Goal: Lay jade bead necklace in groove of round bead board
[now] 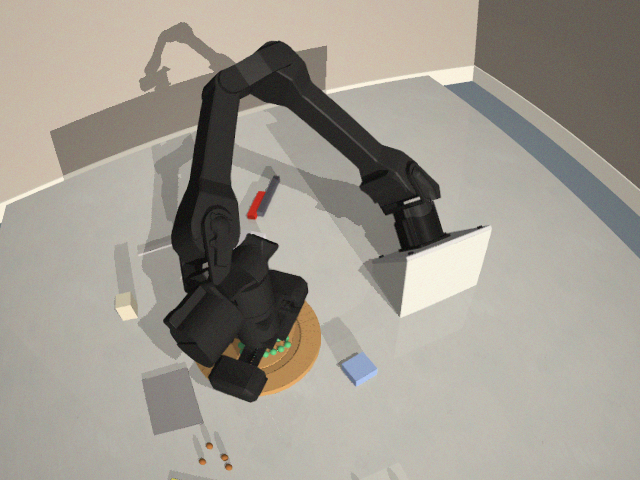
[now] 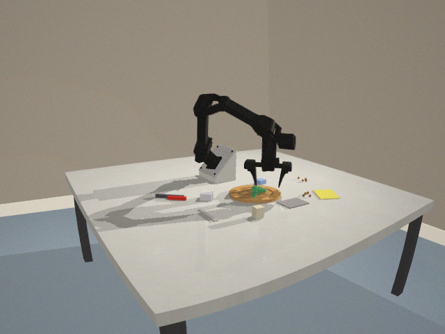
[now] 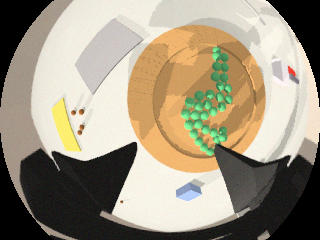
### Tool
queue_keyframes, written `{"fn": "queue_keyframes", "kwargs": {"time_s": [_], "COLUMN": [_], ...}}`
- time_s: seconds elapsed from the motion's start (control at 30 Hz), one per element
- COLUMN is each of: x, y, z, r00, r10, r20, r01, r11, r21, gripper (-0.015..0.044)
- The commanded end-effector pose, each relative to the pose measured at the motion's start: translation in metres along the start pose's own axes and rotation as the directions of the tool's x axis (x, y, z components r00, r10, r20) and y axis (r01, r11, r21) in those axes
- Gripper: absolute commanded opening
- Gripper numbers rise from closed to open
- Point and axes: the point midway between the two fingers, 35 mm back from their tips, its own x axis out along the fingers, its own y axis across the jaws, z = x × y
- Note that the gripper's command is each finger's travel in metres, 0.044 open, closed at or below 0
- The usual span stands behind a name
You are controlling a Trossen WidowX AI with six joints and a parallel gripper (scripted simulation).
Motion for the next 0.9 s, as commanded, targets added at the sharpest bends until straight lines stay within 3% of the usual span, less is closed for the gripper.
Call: {"fn": "queue_keyframes", "kwargs": {"time_s": [0.0,0.57,0.87], "x": [-0.001,-0.001,-0.031], "y": [0.0,0.0,-0.024], "z": [0.0,0.0,0.006], "r00": [1.0,1.0,1.0], "r10": [0.001,0.001,0.001], "r20": [-0.005,-0.005,-0.006], "r01": [-0.001,-0.001,-0.002], "r11": [1.0,1.0,0.977], "r21": [0.004,0.004,-0.213], "gripper": [0.044,0.044,0.0204]}}
